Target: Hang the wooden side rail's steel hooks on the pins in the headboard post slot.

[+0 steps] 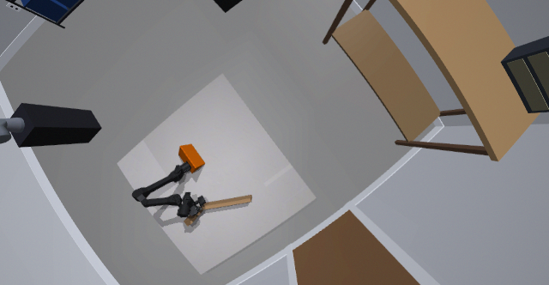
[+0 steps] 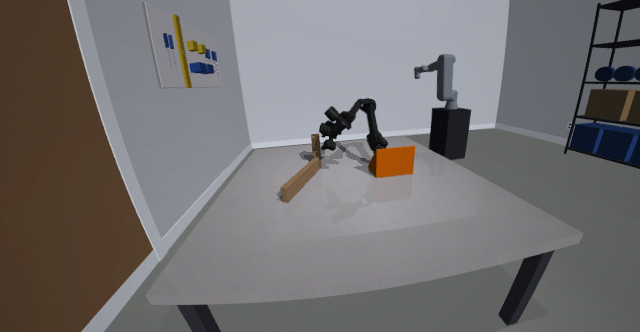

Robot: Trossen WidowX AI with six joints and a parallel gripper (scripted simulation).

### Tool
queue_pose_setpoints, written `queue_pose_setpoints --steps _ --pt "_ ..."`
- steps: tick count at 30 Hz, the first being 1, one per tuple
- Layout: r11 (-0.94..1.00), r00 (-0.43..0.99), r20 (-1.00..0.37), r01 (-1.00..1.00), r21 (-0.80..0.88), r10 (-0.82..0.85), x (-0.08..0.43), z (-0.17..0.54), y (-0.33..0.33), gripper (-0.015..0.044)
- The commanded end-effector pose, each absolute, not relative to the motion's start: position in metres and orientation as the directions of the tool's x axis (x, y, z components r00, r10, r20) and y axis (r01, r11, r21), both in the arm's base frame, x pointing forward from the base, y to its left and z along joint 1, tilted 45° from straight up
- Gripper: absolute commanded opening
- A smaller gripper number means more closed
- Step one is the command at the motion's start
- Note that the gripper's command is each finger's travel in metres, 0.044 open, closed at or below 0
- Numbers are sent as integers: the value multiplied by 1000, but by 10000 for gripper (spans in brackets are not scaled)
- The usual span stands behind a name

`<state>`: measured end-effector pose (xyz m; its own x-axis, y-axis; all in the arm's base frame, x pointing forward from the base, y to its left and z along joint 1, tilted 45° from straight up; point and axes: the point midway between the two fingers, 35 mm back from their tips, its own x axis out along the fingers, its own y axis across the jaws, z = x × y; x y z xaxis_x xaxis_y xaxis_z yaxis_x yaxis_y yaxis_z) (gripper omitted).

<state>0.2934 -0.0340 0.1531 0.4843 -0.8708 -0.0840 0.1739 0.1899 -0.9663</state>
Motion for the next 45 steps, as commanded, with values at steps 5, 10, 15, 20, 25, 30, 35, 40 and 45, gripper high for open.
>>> queue_pose_setpoints --steps 5,10,15,20,25,30,35,40,45 --pt "401 428 0 846 -351 -904 282 143 -33 440" --pt "401 428 0 846 -351 -904 282 143 -33 440" --pt "401 428 0 846 -351 -904 282 143 -33 440" --pt "401 428 0 846 -351 -904 282 143 -33 440" --pt "401 428 0 846 -351 -904 282 143 -33 440" --pt "401 428 0 846 -351 -904 282 143 -33 440" --pt "401 428 0 846 -351 -904 282 143 -33 440" --pt "408 438 -12 825 -392 -899 289 142 -31 440" --pt "437 483 -95 669 -601 -871 324 137 -21 440"
